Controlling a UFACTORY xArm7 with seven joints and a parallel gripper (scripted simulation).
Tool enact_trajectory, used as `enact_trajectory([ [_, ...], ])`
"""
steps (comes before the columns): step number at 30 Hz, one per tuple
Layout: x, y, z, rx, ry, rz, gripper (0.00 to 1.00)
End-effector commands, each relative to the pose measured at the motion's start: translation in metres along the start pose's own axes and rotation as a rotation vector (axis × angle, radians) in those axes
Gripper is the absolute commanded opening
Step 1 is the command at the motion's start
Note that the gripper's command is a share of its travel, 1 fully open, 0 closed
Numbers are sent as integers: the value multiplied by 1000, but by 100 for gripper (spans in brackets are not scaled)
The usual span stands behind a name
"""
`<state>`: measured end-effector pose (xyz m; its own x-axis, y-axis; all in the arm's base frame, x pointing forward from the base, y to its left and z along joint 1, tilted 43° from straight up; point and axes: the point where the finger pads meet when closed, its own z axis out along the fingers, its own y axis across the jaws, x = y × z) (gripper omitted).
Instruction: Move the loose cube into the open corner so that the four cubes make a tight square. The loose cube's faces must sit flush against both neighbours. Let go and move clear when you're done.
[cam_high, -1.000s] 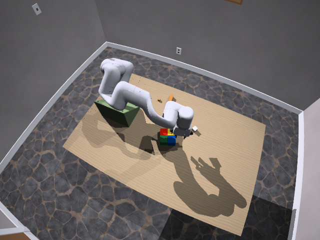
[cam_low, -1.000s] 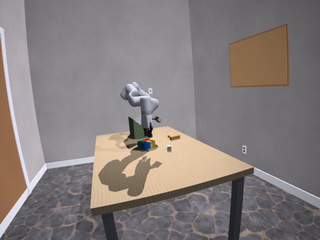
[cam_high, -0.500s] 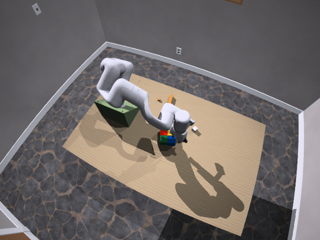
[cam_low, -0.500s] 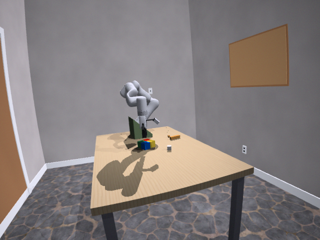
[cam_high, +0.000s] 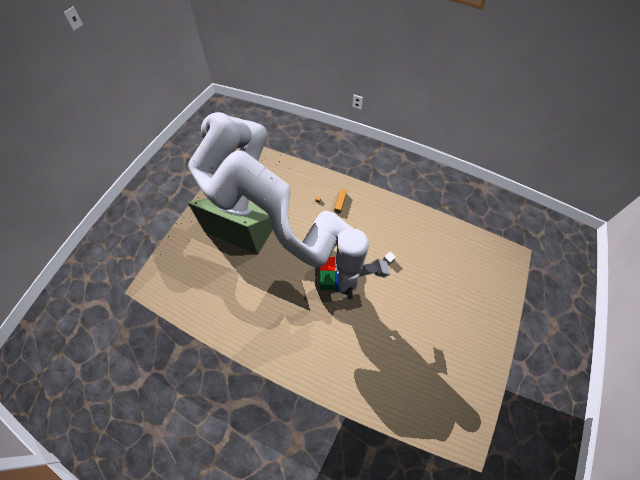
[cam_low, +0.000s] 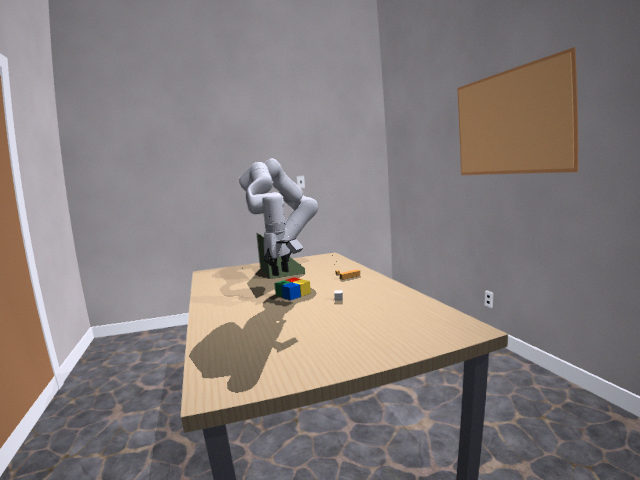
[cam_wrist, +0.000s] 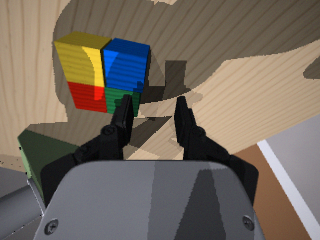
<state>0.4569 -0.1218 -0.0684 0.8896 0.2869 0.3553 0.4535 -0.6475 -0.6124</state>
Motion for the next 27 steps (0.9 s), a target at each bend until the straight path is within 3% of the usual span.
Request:
enact_trajectory([
  [1, -10, 7, -2, -13, 4, 279, 51],
  [9, -21, 13, -3, -5, 13, 646, 51],
  [11, -21, 13, -3, -5, 13, 646, 51],
  [12, -22, 14, -3, -3, 16, 779, 51],
  [27, -28, 17, -4, 0, 28, 1392, 51],
])
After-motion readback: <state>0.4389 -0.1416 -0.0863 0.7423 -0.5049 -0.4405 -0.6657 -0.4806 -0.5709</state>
